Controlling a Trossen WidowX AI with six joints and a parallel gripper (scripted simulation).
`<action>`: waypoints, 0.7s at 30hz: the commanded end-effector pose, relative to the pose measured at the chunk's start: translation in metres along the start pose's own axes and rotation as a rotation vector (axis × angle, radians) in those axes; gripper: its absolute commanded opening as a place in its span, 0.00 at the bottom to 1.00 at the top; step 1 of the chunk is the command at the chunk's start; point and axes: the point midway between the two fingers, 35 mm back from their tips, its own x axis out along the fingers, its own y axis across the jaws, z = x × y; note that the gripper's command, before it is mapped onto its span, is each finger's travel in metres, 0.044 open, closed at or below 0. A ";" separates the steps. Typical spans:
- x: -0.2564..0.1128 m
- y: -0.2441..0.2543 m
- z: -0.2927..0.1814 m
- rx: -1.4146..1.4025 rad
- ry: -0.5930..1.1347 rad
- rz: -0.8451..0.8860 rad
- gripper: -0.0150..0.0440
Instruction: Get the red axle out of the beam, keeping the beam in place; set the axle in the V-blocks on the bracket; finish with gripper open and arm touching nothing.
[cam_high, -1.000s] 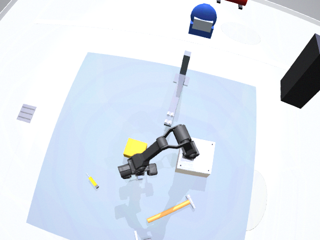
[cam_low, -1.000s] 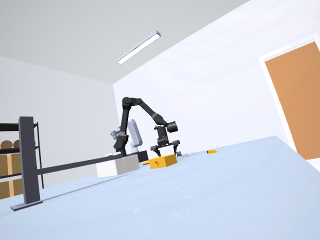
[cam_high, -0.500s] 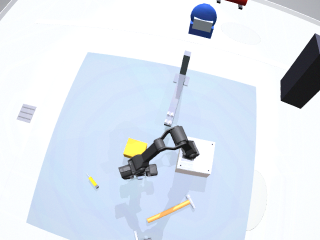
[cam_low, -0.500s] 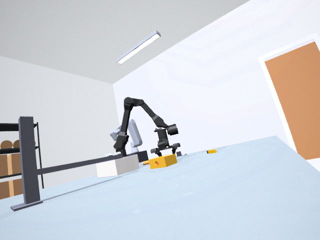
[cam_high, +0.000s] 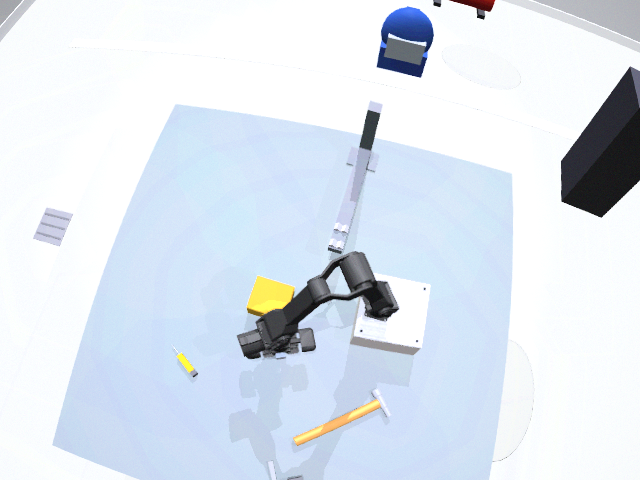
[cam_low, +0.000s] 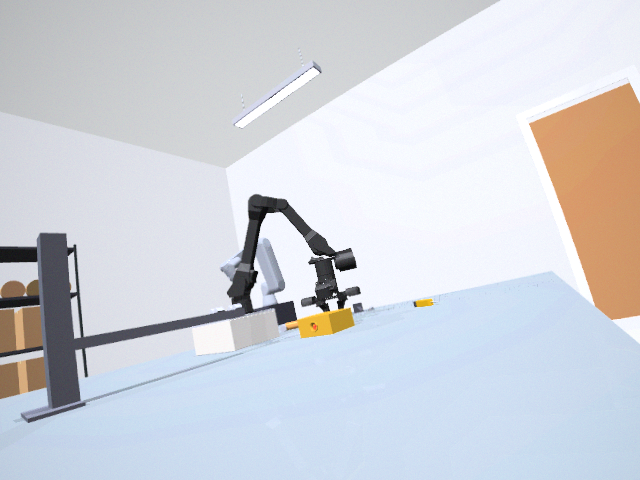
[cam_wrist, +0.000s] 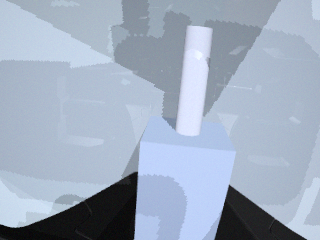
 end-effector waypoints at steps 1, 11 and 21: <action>-0.001 0.000 0.001 0.006 -0.004 0.000 0.29; -0.050 0.001 0.000 0.006 -0.004 0.000 0.25; -0.081 -0.002 -0.001 0.018 -0.004 0.000 0.25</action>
